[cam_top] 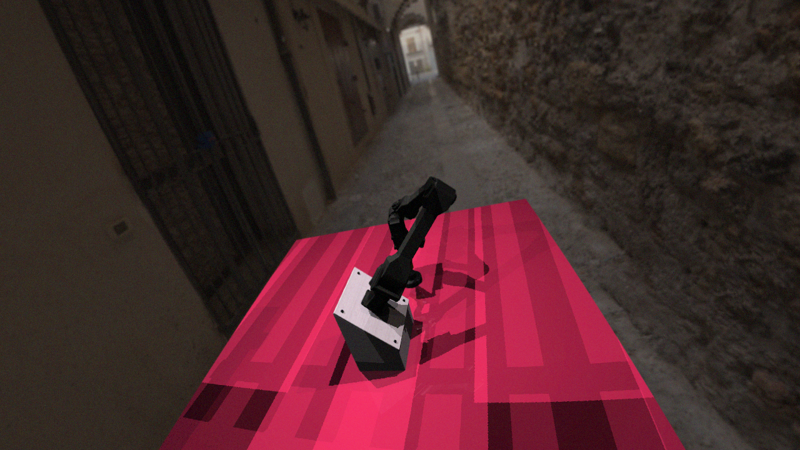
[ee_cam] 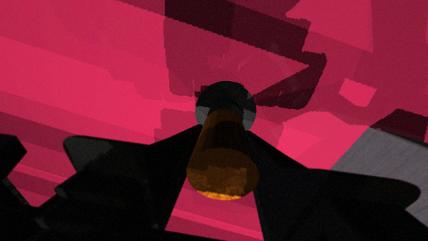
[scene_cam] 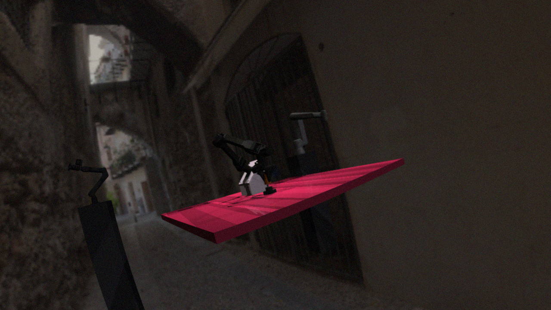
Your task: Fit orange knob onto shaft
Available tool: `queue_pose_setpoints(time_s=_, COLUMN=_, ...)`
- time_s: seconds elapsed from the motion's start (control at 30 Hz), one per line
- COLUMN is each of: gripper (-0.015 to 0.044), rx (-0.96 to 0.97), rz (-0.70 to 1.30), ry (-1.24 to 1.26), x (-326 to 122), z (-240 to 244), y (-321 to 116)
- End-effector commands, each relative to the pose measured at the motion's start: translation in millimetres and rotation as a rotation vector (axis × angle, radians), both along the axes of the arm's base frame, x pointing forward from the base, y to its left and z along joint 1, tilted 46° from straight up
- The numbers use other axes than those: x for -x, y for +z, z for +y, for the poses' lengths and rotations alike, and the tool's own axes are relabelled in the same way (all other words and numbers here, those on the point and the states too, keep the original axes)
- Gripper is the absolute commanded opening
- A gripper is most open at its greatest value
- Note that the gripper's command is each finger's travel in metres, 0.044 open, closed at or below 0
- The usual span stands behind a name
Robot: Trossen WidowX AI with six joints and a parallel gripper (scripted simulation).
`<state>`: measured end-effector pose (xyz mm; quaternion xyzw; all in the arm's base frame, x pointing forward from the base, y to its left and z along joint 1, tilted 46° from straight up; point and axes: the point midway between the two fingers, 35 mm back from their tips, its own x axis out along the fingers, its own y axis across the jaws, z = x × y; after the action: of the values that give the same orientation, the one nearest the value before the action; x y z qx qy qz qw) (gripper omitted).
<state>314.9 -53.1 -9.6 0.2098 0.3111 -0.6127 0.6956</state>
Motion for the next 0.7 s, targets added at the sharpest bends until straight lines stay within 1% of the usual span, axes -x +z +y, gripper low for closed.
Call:
queue_pose_setpoints(time_s=0.0, gripper=0.0, rx=-0.004, rz=-0.029, ry=-0.029, x=0.8, z=-0.9, y=-1.5)
queue_pose_setpoints(time_s=0.67, gripper=0.0, rx=-0.004, rz=-0.029, ry=-0.029, x=1.0, z=-0.2, y=-1.0)
